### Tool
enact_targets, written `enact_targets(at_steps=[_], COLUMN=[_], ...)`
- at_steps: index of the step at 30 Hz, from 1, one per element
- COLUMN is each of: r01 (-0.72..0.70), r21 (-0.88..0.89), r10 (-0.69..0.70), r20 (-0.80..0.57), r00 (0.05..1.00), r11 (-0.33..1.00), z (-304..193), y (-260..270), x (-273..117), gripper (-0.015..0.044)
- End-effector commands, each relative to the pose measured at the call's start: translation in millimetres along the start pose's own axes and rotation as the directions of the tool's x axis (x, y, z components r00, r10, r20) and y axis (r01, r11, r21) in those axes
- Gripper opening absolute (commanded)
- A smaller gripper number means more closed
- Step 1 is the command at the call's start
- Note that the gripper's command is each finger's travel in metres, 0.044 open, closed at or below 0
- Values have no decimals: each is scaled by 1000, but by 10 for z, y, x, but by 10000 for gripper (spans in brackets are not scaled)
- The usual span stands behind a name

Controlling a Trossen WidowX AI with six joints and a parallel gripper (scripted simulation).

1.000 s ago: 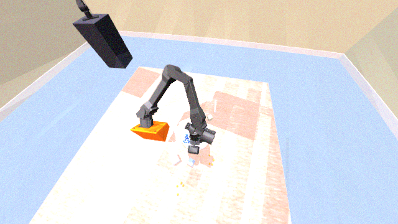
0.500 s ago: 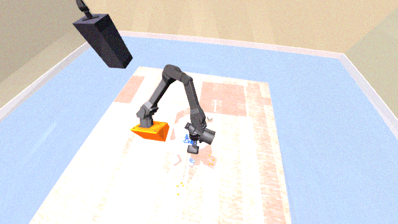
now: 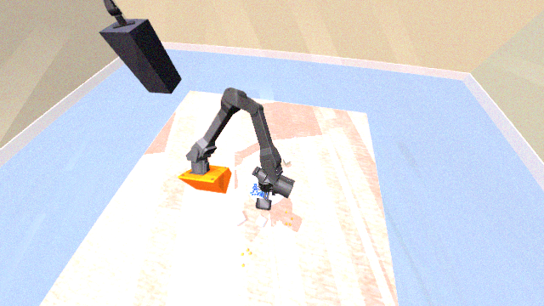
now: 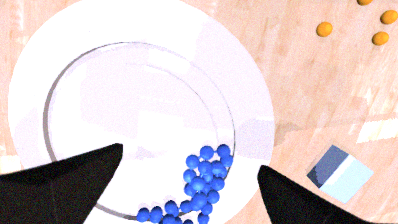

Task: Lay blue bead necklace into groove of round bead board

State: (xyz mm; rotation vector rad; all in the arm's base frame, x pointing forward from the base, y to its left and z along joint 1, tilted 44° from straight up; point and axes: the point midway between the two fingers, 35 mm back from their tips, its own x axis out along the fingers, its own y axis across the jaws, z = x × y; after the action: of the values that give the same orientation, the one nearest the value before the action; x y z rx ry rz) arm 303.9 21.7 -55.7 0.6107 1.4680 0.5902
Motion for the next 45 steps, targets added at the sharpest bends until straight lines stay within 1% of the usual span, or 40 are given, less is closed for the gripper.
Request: enact_targets(at_steps=[1,13,15,17,20,21,24,26,41,45], r01=[2,2,3,6,7,7,4,3,2,2], r21=[-6,-6,-52,-181,-388,-454,-636,-704,-712,-712], r10=[-2,-2,-3,-5,-7,-8,-6,-4,-4,-4], r20=[2,2,2,2,1,1,0,-1,-1,-1], r00=[1000,1000,1000,1000,1000,1000,1000,1000,1000,1000], r11=[1000,1000,999,984,922,891,772,710,702,702], z=[12,12,-27,-141,-336,-402,-603,-689,-700,-699], y=[0,0,-19,-69,-138,-157,-201,-213,-215,-215], x=[-9,-9,-29,-81,-158,-181,-242,-264,-266,-161], gripper=[440,440,387,335,256,250,250,250,250,250])
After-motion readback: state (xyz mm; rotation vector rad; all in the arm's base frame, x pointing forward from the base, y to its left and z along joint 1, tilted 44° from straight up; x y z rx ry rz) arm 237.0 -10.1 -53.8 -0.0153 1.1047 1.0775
